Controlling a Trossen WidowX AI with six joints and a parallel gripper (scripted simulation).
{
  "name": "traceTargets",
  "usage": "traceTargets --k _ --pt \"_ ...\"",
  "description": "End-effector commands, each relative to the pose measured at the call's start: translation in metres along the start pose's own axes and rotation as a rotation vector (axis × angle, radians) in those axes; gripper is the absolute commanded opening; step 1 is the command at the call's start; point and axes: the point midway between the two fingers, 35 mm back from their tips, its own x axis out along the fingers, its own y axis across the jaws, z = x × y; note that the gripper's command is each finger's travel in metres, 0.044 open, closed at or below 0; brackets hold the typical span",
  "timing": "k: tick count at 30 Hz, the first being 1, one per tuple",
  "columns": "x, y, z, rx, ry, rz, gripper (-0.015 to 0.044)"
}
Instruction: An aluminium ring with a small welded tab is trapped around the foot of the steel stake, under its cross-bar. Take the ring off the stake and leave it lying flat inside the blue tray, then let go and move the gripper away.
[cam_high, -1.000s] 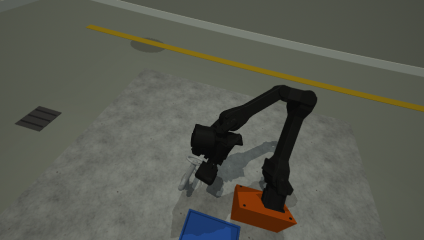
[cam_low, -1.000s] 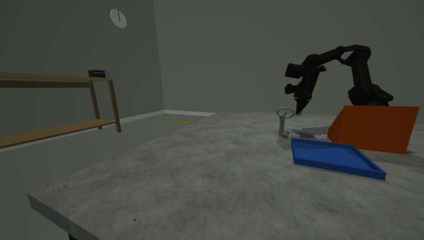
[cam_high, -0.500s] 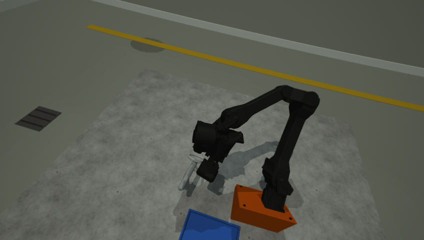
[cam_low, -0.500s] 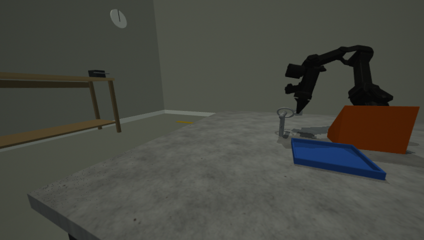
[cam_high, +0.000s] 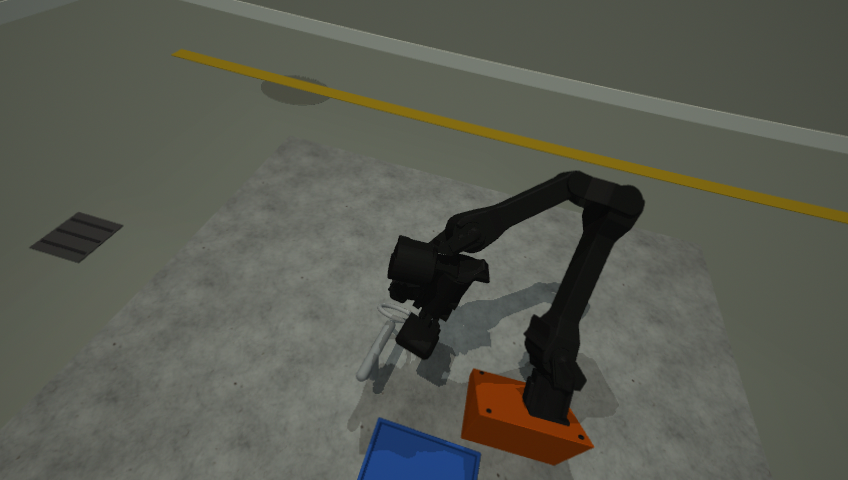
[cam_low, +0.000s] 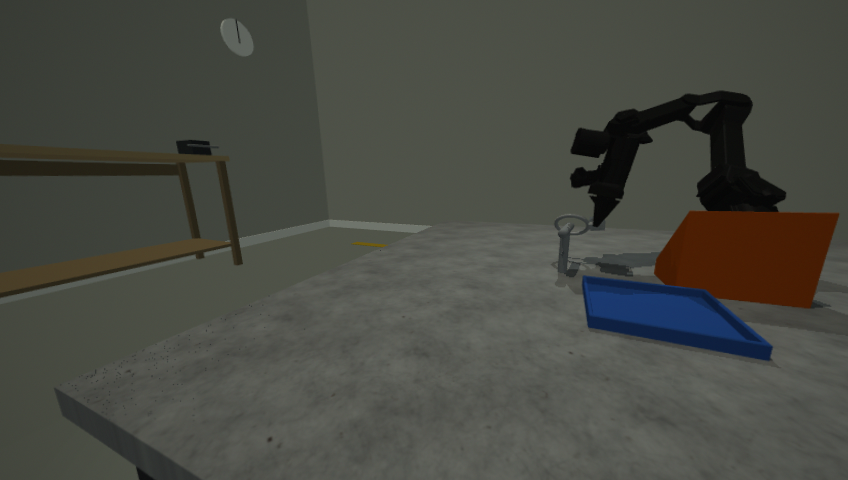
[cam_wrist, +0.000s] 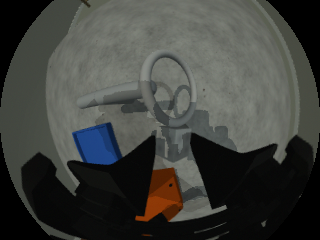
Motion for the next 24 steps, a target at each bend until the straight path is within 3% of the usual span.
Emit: traceTargets --k 1,24 --pt "-0.002 -0.004 0.001 -0.002 -0.006 0.002 0.0000" --pt "-0.024 -0.005 0.006 -0.002 -0.004 0.007 0.0000"
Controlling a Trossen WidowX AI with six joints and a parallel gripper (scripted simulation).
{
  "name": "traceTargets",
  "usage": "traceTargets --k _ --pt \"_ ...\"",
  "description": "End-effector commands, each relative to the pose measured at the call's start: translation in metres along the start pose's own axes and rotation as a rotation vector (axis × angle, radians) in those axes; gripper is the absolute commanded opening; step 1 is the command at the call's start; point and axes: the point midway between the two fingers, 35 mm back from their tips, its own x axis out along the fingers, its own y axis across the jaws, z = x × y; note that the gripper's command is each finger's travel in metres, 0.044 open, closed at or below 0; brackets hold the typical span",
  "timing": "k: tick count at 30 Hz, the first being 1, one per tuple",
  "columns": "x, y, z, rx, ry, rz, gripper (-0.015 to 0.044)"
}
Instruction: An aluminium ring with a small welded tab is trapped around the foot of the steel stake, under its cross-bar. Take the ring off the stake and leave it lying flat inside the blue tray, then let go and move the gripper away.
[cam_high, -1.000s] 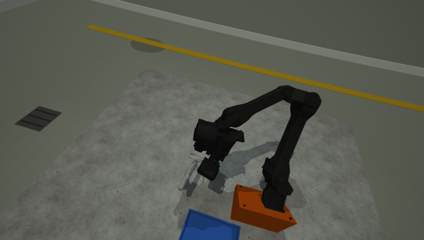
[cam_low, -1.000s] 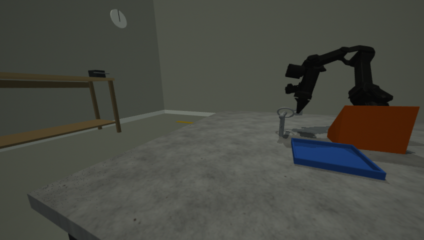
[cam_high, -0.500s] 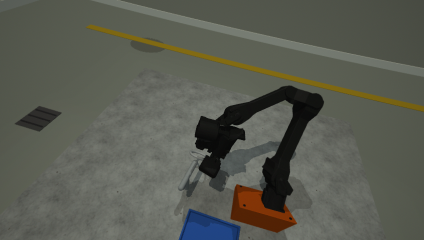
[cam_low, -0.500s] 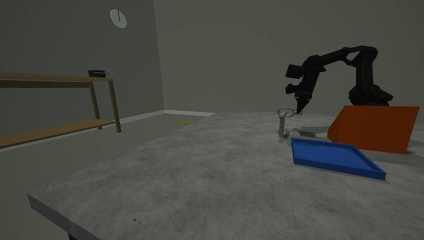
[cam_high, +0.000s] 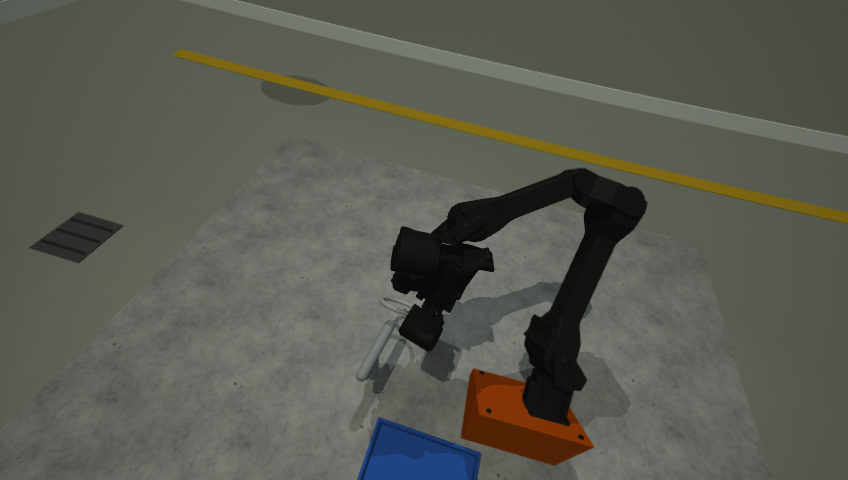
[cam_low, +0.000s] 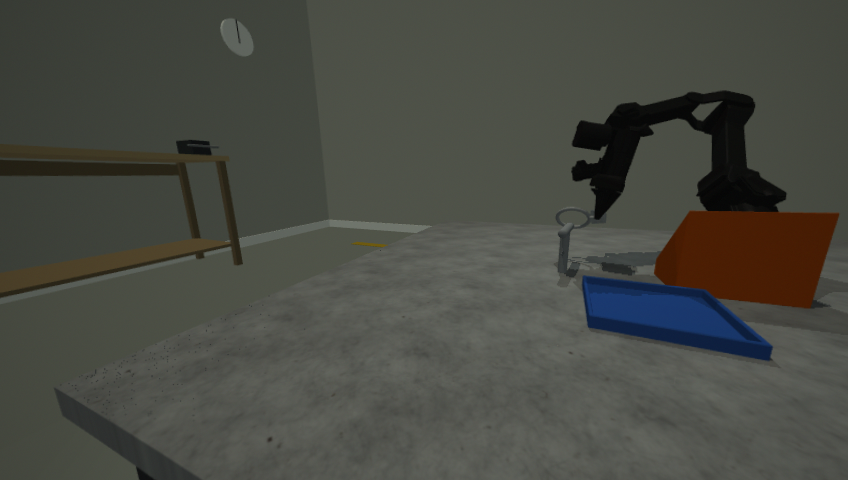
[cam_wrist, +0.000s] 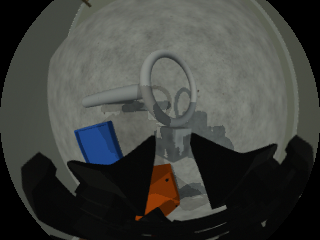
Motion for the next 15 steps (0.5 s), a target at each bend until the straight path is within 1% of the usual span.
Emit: traceTargets --k 1,15 --pt "-0.009 0.002 0.004 0.006 -0.005 0.007 0.0000" --pt "-0.032 0.004 0.007 0.005 -0.005 0.006 0.0000"
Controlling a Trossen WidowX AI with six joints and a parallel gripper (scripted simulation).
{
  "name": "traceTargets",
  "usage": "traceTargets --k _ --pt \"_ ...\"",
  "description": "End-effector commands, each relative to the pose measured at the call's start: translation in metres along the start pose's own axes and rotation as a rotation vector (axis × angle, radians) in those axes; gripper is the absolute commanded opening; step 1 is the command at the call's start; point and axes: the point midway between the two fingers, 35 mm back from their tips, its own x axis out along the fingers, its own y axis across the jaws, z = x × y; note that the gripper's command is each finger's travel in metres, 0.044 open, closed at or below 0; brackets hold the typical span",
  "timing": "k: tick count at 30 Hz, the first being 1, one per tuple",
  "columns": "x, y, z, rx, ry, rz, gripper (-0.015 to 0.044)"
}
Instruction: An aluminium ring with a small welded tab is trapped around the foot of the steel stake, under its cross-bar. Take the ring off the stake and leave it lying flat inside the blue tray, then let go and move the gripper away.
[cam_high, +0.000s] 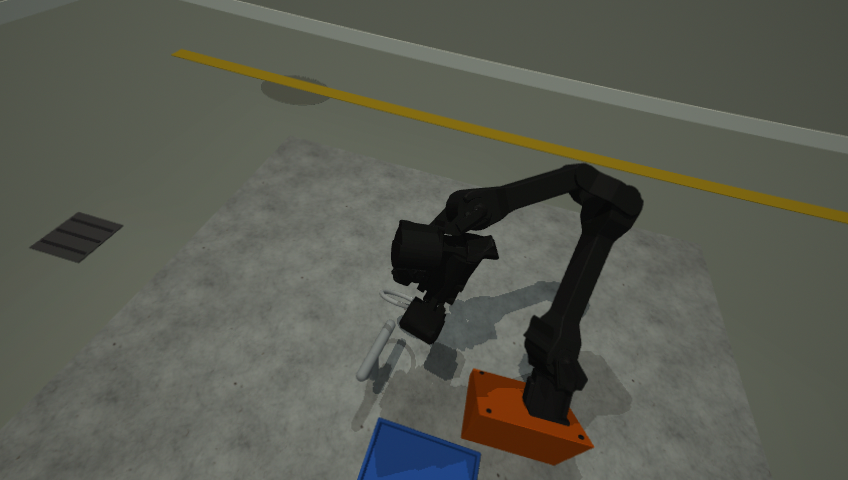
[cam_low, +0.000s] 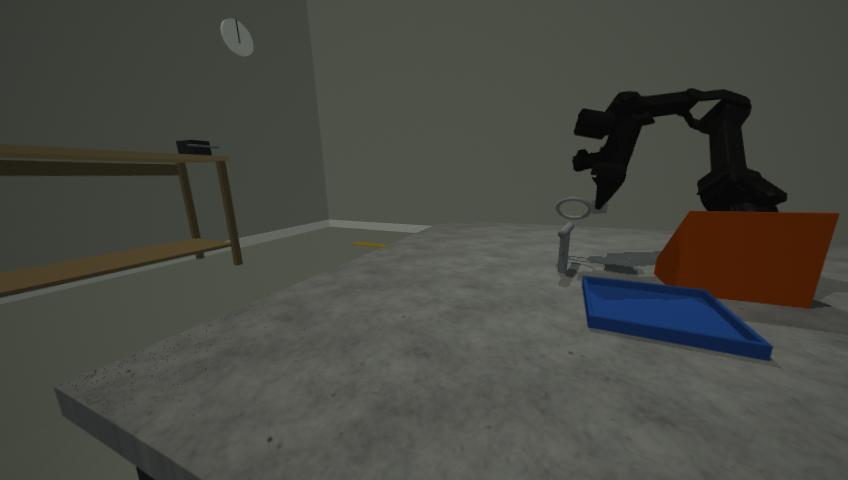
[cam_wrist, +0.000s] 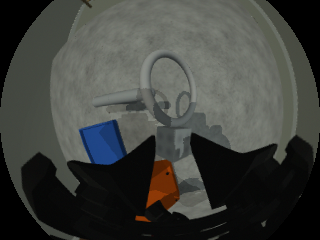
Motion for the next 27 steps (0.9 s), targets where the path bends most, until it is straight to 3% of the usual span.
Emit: traceTargets --k 1,27 --pt "-0.009 0.002 0.003 0.005 -0.004 0.006 0.0000" --pt "-0.020 0.004 0.032 0.006 -0.005 0.007 0.0000"
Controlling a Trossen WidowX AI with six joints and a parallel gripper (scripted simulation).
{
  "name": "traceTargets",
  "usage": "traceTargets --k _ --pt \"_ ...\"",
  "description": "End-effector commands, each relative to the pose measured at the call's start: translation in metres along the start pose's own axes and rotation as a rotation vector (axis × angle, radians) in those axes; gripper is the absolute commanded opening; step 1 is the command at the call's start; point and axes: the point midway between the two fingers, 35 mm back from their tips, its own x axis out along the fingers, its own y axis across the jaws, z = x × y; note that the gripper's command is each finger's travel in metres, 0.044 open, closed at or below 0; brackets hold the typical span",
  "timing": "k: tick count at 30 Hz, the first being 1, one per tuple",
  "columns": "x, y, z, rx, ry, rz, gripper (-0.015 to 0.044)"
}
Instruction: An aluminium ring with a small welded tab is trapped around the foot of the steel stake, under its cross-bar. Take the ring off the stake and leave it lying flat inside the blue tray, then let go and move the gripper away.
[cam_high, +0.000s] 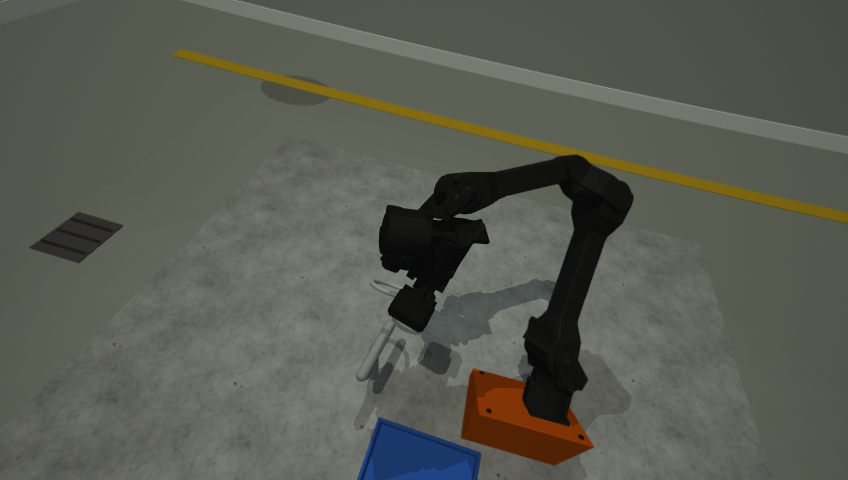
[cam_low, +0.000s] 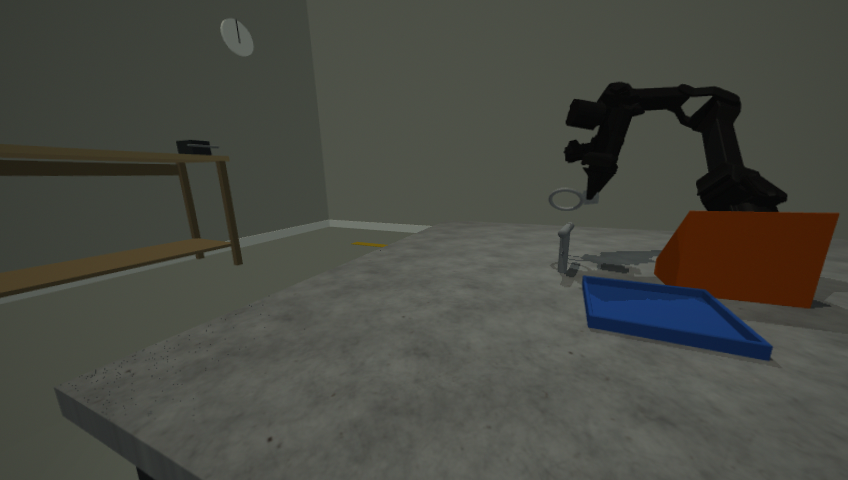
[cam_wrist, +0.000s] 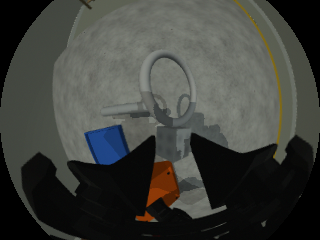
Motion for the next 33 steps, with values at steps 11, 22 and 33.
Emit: traceTargets --k 11,22,33 --pt "0.001 0.002 0.026 0.000 -0.006 0.007 0.0000" --pt "0.004 0.002 0.043 0.001 -0.007 0.006 0.0000" --pt "0.008 0.001 0.061 0.001 -0.009 0.005 0.0000"
